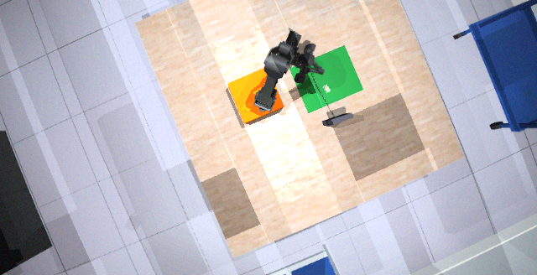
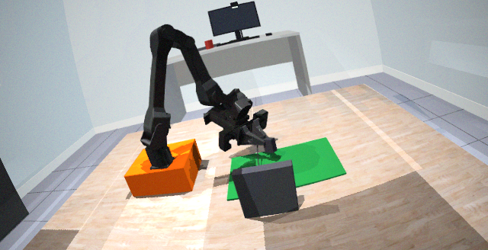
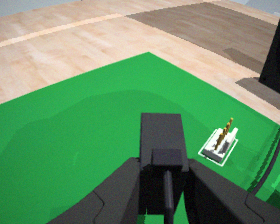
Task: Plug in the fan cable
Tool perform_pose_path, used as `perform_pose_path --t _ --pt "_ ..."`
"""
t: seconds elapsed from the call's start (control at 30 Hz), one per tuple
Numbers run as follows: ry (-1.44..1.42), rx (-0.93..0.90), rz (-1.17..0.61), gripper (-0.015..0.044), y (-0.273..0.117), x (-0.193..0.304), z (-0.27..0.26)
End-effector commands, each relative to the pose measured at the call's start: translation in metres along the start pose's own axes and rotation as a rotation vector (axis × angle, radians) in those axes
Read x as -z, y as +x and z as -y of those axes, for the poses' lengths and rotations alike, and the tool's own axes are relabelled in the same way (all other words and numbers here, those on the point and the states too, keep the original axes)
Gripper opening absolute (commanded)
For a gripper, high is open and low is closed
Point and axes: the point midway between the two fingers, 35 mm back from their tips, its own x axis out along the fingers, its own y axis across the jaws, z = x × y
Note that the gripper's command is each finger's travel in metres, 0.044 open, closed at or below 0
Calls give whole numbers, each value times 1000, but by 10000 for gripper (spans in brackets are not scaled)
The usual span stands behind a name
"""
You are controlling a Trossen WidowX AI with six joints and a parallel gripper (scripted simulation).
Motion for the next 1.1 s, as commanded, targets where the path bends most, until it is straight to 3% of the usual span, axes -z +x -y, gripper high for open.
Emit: perform_pose_path --t 0.0,1.07 --pt "4 2 6 0 1 3 0" --pt "4 2 6 0 12 30 0"
